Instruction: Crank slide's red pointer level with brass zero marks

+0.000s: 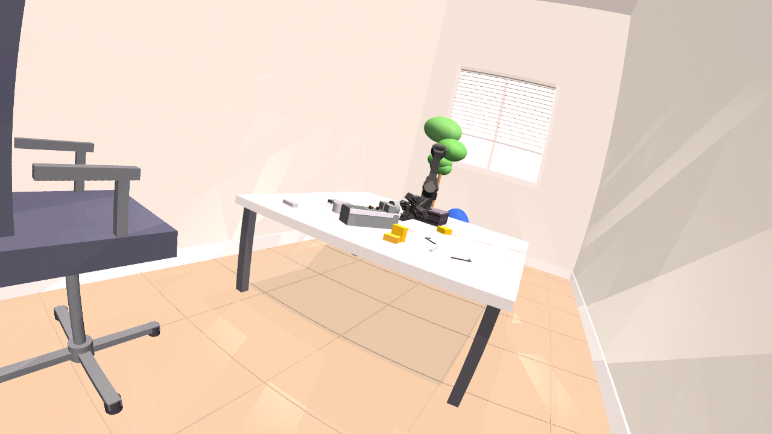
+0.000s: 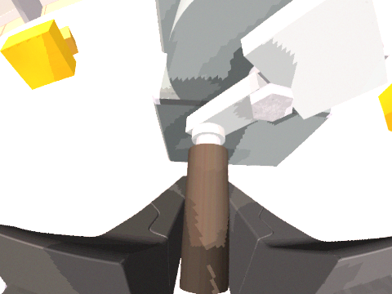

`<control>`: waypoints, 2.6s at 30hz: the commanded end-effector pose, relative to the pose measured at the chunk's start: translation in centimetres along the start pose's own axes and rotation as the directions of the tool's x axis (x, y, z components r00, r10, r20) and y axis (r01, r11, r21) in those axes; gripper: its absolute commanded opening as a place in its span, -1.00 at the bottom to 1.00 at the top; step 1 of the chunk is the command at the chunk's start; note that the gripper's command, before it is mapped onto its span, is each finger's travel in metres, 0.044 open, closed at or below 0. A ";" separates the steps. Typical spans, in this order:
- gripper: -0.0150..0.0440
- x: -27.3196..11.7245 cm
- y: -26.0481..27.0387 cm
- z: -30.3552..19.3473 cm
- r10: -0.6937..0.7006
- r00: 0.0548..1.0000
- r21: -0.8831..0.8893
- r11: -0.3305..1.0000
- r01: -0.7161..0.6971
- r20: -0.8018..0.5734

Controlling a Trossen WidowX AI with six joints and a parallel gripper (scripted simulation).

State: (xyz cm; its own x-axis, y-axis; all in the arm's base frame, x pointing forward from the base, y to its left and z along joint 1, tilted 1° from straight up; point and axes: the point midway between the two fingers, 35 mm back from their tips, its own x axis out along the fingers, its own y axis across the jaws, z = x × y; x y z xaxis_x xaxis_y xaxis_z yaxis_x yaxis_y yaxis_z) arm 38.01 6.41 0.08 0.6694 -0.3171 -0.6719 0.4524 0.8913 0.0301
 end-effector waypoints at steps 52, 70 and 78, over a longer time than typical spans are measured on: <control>-0.49 0.6 -1.3 -0.5 -0.015 1.000 -0.003 1.000 0.015 -0.016; -0.49 0.6 -1.4 -0.6 -0.015 1.000 -0.003 1.000 0.015 -0.016; -0.49 0.6 -1.5 -0.6 -0.015 1.000 -0.003 1.000 0.015 -0.016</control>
State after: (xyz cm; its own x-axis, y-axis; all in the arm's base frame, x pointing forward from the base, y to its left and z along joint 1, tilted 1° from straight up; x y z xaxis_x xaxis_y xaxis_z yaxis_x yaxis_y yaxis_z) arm 37.76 5.87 -0.35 0.6689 -0.3105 -0.6753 0.4478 0.8935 0.0327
